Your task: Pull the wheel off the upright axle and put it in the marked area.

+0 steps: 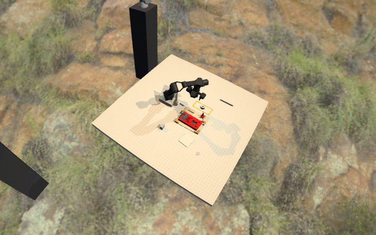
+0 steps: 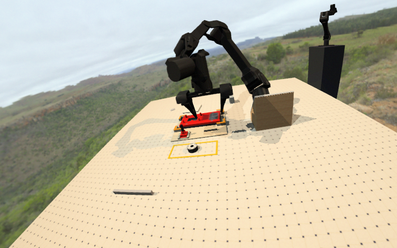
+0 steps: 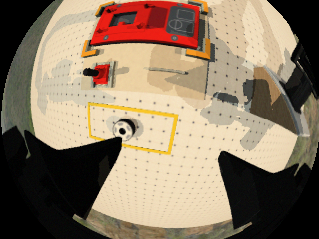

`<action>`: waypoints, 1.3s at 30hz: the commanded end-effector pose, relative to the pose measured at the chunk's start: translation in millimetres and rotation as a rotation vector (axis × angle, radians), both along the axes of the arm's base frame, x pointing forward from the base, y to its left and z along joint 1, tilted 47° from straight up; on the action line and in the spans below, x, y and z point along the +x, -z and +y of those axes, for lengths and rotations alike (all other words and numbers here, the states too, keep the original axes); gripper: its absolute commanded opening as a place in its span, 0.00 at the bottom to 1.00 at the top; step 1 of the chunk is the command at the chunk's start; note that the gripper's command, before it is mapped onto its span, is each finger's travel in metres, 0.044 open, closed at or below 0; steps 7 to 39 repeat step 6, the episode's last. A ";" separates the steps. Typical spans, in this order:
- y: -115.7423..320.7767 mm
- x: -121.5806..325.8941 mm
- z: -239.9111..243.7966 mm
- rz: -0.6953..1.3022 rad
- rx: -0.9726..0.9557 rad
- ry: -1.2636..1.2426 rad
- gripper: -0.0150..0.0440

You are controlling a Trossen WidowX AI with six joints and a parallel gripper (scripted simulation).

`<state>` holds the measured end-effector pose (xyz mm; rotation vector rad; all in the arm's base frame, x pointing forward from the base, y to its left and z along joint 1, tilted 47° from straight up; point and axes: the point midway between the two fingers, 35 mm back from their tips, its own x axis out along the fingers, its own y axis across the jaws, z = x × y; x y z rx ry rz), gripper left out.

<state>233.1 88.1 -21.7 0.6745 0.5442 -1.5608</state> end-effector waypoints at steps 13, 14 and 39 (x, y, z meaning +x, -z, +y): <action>-0.1 -1.5 -0.6 0.003 -0.001 0.004 1.00; -0.1 -1.5 -0.6 0.003 -0.001 0.004 1.00; -0.1 -1.5 -0.6 0.003 -0.001 0.004 1.00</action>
